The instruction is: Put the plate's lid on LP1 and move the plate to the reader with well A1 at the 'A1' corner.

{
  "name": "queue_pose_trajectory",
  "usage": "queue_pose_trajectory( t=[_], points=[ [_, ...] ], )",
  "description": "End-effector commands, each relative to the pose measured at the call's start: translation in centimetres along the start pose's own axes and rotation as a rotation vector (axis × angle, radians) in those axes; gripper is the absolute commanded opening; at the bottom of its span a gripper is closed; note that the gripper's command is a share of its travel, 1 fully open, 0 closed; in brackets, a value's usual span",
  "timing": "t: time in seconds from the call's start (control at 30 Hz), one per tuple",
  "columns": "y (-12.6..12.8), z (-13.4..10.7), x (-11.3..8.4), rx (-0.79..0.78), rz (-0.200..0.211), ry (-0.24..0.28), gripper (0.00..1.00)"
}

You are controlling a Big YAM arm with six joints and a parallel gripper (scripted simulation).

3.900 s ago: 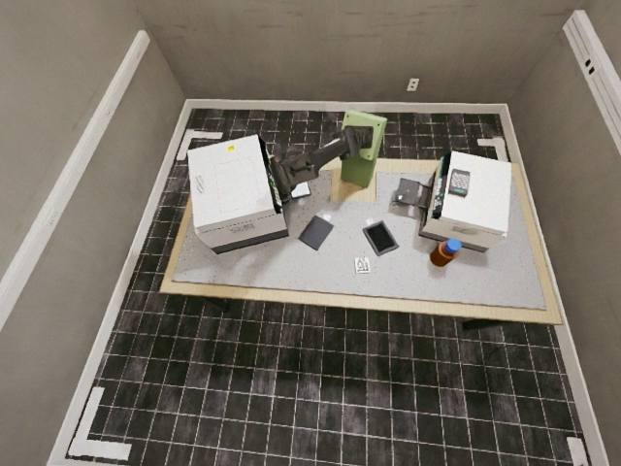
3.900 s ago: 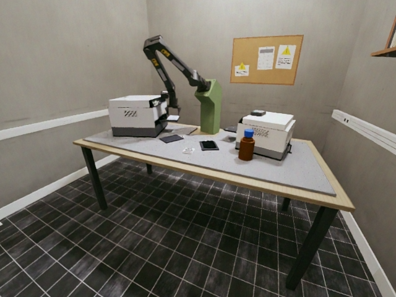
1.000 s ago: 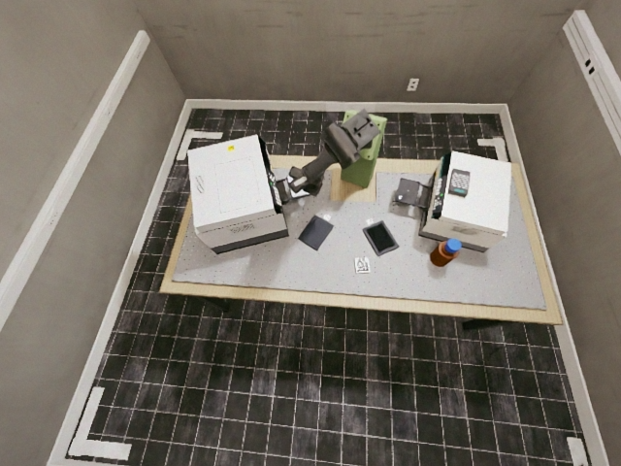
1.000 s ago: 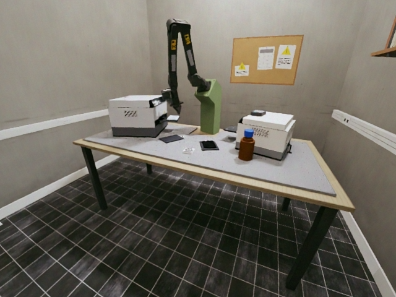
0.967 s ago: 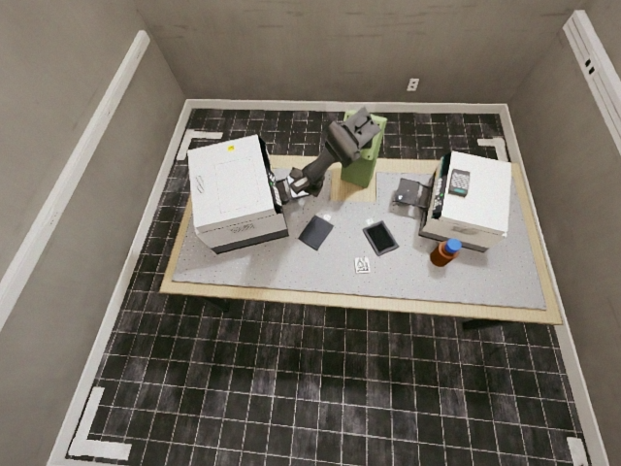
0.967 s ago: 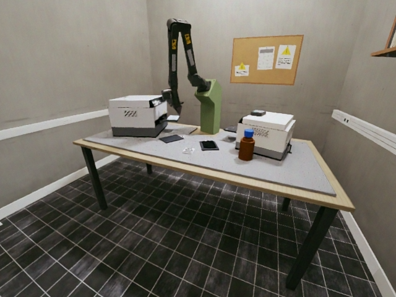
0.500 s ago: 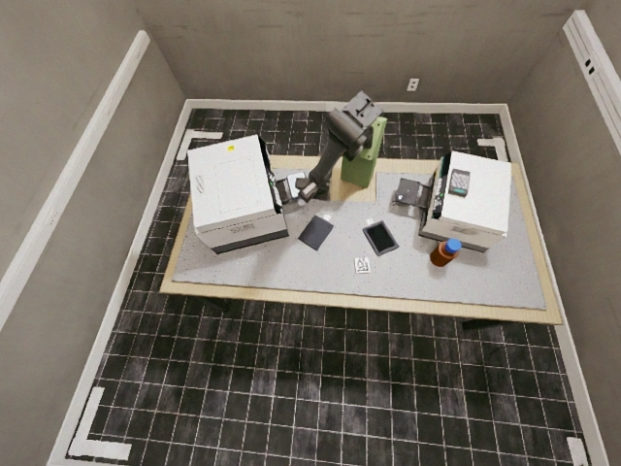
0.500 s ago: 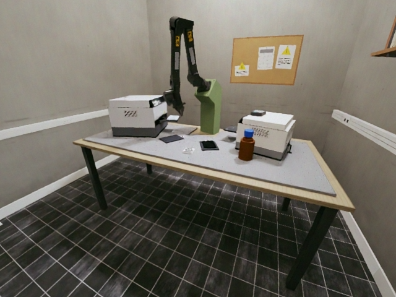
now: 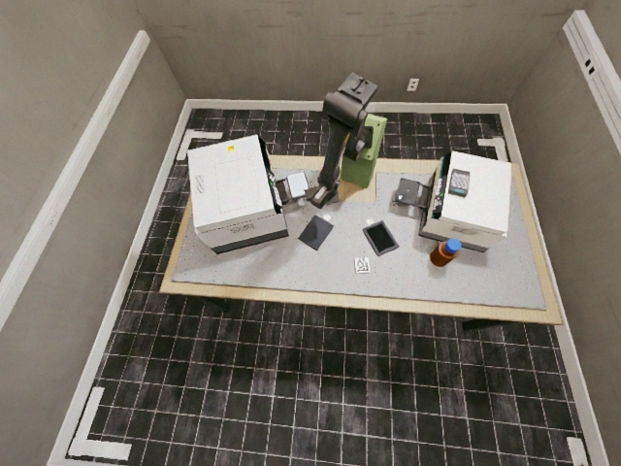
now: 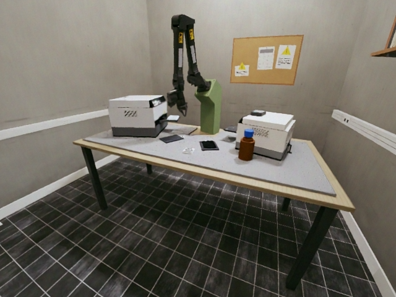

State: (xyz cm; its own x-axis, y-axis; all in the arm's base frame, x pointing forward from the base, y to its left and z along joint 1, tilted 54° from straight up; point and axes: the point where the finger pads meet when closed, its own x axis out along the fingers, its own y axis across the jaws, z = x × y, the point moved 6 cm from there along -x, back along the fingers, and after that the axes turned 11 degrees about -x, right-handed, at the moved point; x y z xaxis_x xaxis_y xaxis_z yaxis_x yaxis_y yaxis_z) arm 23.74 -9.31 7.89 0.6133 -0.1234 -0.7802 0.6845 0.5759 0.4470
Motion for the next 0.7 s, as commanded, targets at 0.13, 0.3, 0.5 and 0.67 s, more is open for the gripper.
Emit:
queue_pose_trajectory(
  t=[0.13,0.3,0.5,0.67],
  points=[
    [1.4,-1.9,-0.7,-0.231,-0.003,-0.007,0.0],
    [1.7,-2.6,-0.8,-0.314,-0.009,-0.014,0.0],
    [3.5,-3.9,-1.5,-0.457,0.0,-0.043,0.0],
    [3.9,-4.7,-1.8,-0.599,-0.004,-0.064,0.0]
  ],
)
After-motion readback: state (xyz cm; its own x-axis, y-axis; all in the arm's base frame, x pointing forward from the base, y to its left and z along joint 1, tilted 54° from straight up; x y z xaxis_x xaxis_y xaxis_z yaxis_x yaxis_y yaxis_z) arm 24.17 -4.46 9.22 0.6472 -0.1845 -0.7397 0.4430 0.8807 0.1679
